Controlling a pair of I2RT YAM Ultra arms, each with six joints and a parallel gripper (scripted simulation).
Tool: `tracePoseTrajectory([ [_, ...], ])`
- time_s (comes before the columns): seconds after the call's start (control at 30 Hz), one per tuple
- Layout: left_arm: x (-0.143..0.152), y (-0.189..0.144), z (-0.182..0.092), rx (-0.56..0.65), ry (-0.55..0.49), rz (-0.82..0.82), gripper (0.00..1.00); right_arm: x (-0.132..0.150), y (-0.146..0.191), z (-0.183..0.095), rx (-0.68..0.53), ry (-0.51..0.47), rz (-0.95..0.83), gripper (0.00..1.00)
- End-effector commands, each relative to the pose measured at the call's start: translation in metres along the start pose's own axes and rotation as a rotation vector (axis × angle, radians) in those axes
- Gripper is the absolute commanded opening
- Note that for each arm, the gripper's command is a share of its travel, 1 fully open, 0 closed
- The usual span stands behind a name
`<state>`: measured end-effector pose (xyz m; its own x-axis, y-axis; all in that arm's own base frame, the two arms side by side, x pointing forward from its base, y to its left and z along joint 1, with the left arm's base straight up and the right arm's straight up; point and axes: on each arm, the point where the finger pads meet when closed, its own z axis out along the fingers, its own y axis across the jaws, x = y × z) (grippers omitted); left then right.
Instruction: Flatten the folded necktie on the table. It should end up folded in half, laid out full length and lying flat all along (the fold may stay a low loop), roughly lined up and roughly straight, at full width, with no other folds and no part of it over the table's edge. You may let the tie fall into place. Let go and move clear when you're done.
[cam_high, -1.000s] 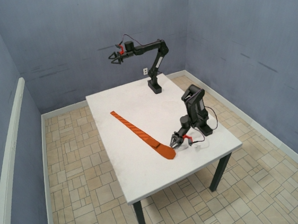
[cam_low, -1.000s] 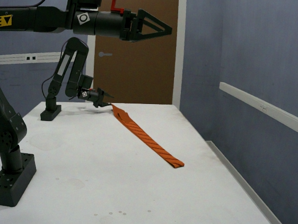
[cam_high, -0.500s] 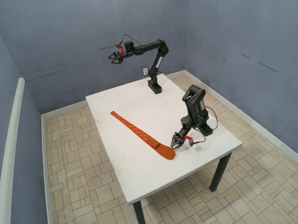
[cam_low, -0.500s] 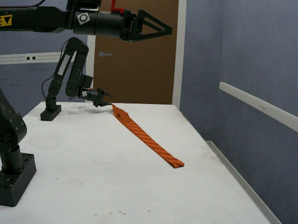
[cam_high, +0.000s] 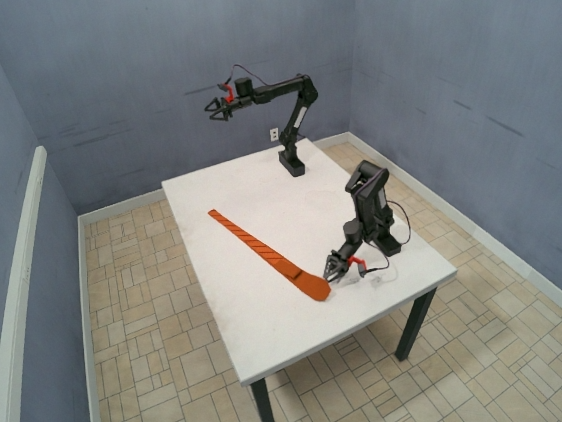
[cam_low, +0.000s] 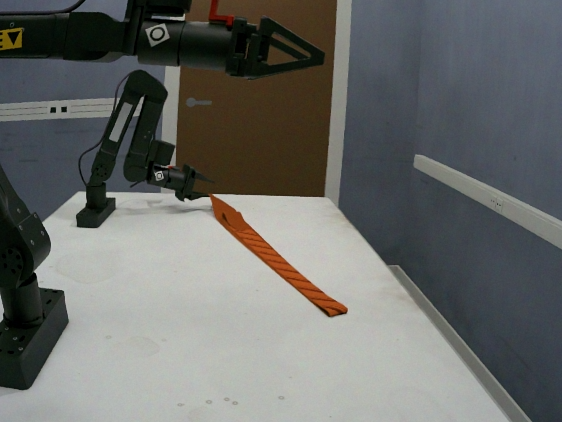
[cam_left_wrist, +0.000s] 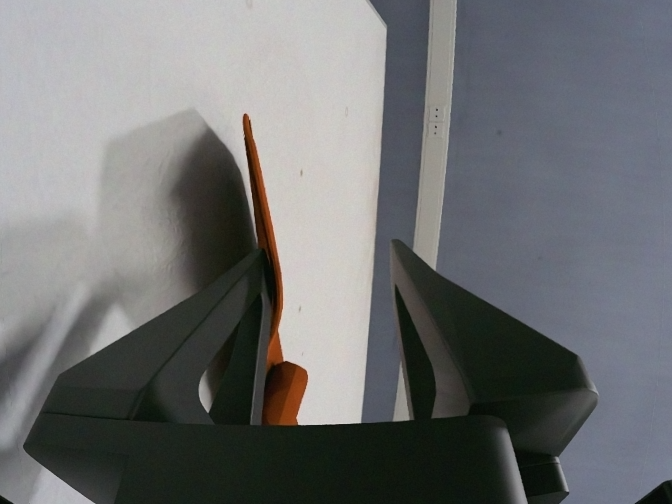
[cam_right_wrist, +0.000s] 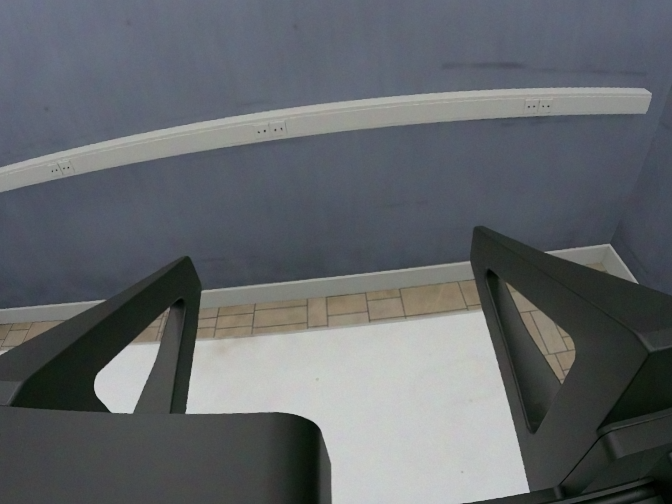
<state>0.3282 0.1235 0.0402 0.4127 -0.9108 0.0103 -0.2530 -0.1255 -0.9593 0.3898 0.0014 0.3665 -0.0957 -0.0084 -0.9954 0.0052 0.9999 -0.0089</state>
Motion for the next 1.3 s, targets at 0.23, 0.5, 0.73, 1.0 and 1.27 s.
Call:
tracePoseTrajectory([
  [0.23, -0.012, -0.007, -0.005, 0.077, 0.002, 0.011, 0.43, -0.032, -0.001, -0.010, -0.006, -0.076, 0.010, 1.00],
  [0.5, -0.014, -0.007, -0.005, 0.077, 0.002, 0.011, 0.43, -0.032, -0.001, -0.010, -0.006, -0.076, 0.010, 1.00],
  [0.73, -0.020, -0.008, -0.004, 0.077, 0.002, 0.011, 0.43, -0.032, -0.001, -0.010, -0.006, -0.076, 0.010, 1.00],
  [1.0, -0.024, -0.008, -0.004, 0.077, 0.002, 0.011, 0.43, -0.032, -0.001, -0.010, -0.006, -0.076, 0.010, 1.00],
  [1.27, -0.028, -0.008, -0.004, 0.077, 0.002, 0.011, 0.43, -0.032, -0.001, -0.010, -0.006, -0.076, 0.010, 1.00],
])
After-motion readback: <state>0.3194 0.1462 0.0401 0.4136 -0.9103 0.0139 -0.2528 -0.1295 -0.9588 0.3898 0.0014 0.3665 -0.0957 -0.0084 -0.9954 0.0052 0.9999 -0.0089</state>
